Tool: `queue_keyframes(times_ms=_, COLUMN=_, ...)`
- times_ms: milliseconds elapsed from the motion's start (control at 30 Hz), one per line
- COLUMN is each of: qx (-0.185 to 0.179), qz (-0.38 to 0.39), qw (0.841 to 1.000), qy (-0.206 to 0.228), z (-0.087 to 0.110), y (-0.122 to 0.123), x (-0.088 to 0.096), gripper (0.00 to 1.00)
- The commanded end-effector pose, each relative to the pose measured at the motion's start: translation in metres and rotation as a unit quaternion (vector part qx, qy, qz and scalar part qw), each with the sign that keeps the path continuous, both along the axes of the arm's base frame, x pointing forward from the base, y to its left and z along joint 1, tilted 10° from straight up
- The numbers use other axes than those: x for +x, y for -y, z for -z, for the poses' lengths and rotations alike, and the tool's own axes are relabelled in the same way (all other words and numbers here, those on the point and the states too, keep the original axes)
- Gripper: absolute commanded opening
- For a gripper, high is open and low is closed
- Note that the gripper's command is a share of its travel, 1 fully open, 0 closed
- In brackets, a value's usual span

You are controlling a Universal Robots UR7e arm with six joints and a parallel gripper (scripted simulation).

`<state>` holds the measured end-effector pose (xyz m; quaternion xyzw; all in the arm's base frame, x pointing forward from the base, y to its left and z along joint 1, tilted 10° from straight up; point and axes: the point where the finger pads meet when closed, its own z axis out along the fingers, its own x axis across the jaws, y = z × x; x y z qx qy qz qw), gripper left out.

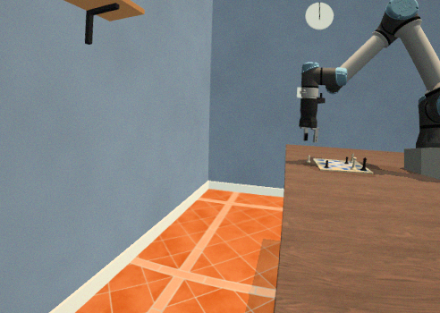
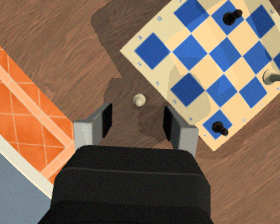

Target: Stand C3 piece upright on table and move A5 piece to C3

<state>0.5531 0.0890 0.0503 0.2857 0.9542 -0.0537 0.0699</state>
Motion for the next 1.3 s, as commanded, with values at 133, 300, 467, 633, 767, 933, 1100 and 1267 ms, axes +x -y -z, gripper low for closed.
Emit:
queue_keyframes(times_ms=133, qx=-0.001, qz=-0.011, qw=1.000, qy=-0.001, z=-0.001, y=-0.001, x=-0.002, gripper=1.00)
queue_keyframes(times_ms=300, qx=-0.003, qz=-0.029, qw=1.000, qy=-0.003, z=-0.002, y=-0.001, x=-0.005, gripper=1.00)
queue_keyframes(times_ms=467, qx=-0.006, qz=-0.057, qw=0.998, qy=-0.007, z=-0.003, y=-0.002, x=-0.010, gripper=1.00)
queue_keyframes(times_ms=633, qx=-0.011, qz=-0.109, qw=0.994, qy=-0.015, z=-0.005, y=-0.004, x=-0.019, gripper=1.00)
queue_keyframes(times_ms=767, qx=-0.017, qz=-0.164, qw=0.986, qy=-0.023, z=-0.007, y=-0.007, x=-0.028, gripper=1.00)
queue_keyframes(times_ms=933, qx=-0.022, qz=-0.211, qw=0.977, qy=-0.030, z=-0.009, y=-0.009, x=-0.037, gripper=1.00)
queue_keyframes(times_ms=1100, qx=-0.031, qz=-0.301, qw=0.952, qy=-0.043, z=-0.011, y=-0.013, x=-0.053, gripper=1.00)
queue_keyframes(times_ms=1267, qx=-0.042, qz=-0.400, qw=0.914, qy=-0.057, z=-0.012, y=-0.019, x=-0.072, gripper=1.00)
